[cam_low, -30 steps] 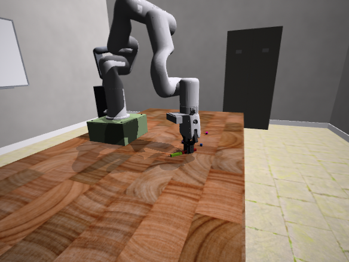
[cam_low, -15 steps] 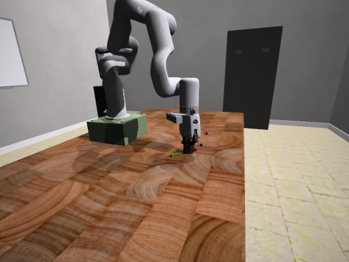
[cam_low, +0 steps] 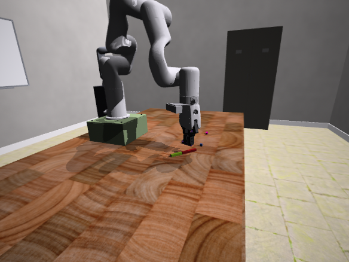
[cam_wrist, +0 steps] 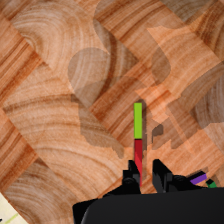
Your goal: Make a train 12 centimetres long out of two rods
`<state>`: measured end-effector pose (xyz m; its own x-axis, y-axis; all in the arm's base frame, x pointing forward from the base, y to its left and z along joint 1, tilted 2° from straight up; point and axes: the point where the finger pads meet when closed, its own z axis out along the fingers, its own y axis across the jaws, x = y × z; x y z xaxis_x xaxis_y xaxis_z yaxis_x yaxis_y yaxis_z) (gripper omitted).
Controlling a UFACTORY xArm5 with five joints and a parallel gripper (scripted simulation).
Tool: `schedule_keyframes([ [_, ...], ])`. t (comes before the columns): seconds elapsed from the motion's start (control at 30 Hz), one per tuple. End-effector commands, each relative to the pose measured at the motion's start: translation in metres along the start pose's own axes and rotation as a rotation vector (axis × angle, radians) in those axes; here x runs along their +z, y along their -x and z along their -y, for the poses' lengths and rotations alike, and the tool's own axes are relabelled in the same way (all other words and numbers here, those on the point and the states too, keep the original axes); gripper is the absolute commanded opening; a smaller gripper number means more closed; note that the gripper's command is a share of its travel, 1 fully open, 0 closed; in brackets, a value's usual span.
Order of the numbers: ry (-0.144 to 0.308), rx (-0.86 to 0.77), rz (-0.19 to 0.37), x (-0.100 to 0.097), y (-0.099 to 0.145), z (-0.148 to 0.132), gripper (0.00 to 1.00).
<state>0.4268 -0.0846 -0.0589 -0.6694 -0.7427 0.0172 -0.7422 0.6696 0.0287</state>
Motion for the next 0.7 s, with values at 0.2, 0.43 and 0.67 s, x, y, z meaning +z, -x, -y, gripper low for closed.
schedule_keyframes([
  [0.2,-0.003,0.0,0.002,-0.046,0.001,0.001,0.24],
  [0.43,-0.003,0.0,0.002,-0.052,0.0,0.001,0.24],
  [0.67,-0.003,0.0,0.002,-0.052,0.0,0.001,1.0],
])
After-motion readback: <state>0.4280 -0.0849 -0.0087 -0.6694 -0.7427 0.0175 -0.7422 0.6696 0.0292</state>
